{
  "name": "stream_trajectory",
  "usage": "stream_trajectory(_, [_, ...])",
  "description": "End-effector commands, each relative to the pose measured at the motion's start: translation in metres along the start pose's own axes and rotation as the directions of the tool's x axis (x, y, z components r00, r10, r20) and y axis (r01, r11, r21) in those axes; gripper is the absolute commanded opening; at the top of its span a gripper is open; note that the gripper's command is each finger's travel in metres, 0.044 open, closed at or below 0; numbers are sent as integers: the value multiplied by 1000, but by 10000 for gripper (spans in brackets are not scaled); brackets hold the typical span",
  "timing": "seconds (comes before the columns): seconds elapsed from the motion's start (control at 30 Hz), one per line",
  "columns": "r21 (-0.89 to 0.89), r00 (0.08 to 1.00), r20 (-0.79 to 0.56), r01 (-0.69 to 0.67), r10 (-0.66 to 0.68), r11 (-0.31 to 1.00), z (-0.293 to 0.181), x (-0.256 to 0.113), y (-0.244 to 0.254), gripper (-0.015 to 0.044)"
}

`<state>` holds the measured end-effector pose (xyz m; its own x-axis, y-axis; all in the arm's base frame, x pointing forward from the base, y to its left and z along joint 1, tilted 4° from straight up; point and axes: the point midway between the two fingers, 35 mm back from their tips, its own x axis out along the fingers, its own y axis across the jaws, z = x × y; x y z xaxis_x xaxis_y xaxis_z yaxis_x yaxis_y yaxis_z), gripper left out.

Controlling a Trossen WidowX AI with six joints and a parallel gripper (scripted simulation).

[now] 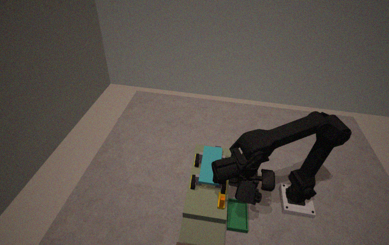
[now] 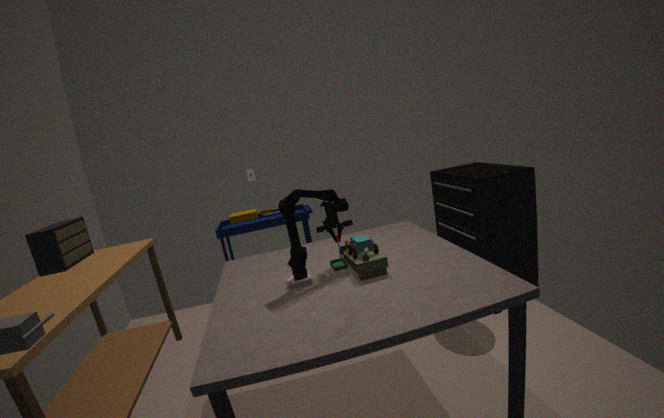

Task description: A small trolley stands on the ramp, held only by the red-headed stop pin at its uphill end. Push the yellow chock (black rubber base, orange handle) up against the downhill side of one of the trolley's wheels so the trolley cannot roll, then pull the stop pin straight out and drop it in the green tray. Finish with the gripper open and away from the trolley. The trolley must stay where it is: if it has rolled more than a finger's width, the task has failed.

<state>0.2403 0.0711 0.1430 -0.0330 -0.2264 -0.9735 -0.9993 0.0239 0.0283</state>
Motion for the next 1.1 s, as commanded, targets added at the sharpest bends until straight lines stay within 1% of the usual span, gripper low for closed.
stream_trajectory(0.0, [1,1000,5,1,-1,1000,18,-3,0,0])
stream_trajectory(0.23, [1,1000,6,1,-1,1000,27,-5,1,0])
stream_trajectory(0.33, [-38,1000,13,4,-3,999,27,-5,1,0])
stream_trajectory(0.5, [-189,999,42,20,-12,982,26,-5,1,0])
stream_trajectory(0.7, [-367,997,78,47,-19,929,25,-4,2,0])
stream_trajectory(1.07, [-647,990,141,109,-21,755,22,-4,2,0])
